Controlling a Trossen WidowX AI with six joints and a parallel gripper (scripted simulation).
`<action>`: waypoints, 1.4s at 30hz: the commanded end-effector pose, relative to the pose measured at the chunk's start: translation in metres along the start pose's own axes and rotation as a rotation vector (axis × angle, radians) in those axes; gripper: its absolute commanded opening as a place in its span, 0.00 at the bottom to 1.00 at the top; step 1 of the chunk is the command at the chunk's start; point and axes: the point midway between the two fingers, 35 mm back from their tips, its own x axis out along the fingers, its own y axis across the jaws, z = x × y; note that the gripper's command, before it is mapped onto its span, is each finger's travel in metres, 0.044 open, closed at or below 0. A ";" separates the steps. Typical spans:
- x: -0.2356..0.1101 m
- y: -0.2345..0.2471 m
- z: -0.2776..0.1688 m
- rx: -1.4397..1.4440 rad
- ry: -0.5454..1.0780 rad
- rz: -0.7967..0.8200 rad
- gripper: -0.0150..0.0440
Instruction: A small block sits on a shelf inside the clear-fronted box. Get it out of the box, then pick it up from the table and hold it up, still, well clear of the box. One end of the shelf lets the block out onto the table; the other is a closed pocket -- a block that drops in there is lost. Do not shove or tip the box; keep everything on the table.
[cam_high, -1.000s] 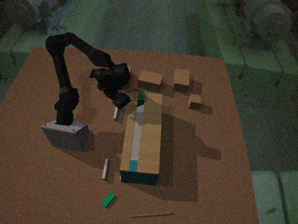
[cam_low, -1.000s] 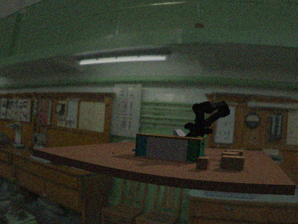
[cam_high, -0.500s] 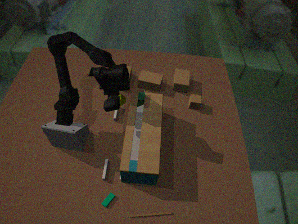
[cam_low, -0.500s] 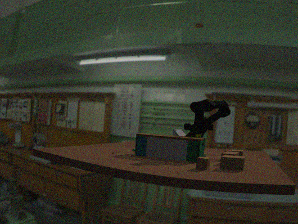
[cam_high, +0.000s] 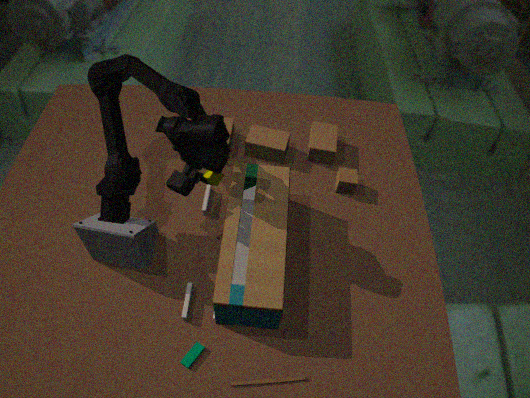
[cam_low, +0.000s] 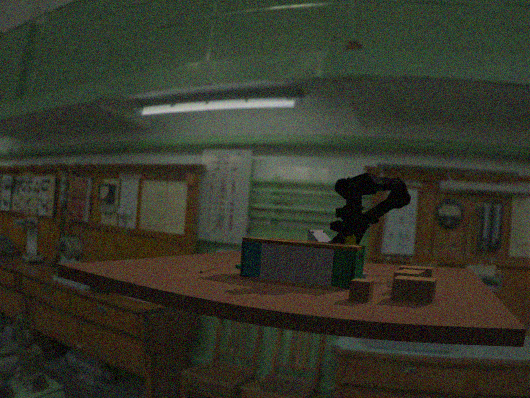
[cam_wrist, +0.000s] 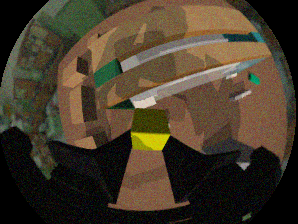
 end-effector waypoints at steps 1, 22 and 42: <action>-0.005 0.004 0.002 0.179 -0.003 0.019 0.25; -0.022 0.010 0.004 1.065 0.041 0.078 0.25; -0.040 0.018 0.007 1.906 0.134 0.126 0.25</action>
